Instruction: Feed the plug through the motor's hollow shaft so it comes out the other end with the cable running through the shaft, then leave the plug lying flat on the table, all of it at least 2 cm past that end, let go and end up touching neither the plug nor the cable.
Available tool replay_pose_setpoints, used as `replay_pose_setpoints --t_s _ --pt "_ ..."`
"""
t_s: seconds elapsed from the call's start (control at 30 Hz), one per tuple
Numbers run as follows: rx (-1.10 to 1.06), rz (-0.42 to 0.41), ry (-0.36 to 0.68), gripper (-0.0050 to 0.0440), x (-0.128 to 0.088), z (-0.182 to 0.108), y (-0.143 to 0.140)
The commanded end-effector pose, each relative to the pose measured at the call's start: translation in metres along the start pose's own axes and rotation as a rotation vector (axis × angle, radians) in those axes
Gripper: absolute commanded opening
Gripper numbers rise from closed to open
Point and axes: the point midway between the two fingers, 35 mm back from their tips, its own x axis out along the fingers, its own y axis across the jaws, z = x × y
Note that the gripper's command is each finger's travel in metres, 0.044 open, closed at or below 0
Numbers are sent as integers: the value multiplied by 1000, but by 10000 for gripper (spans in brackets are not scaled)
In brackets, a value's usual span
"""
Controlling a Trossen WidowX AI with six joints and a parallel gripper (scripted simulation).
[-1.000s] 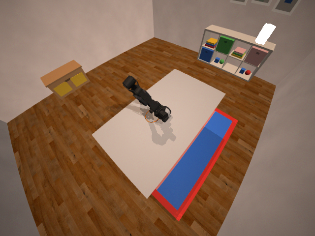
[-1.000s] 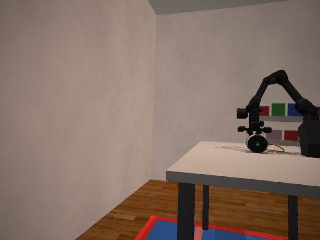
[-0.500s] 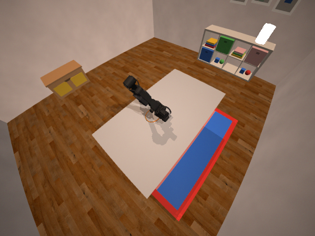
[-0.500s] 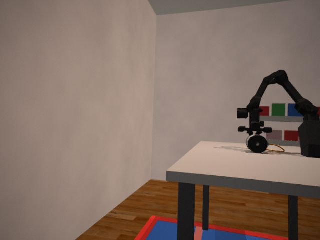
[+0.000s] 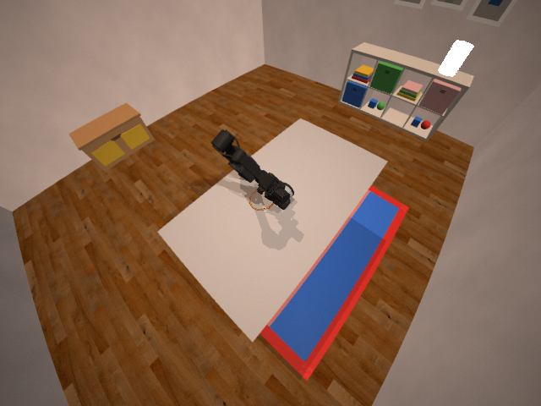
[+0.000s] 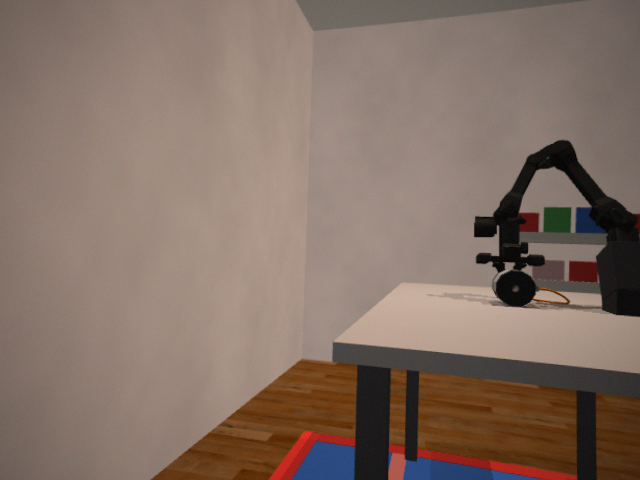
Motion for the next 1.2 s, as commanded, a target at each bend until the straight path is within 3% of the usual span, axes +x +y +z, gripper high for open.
replay_pose_setpoints --t_s 0.0,0.63,1.17 --pt "0 0 -6 100 -8 -10 0" --pt "0 -1 -12 100 1 -5 0" --pt "4 -3 -7 0 -1 -6 0"
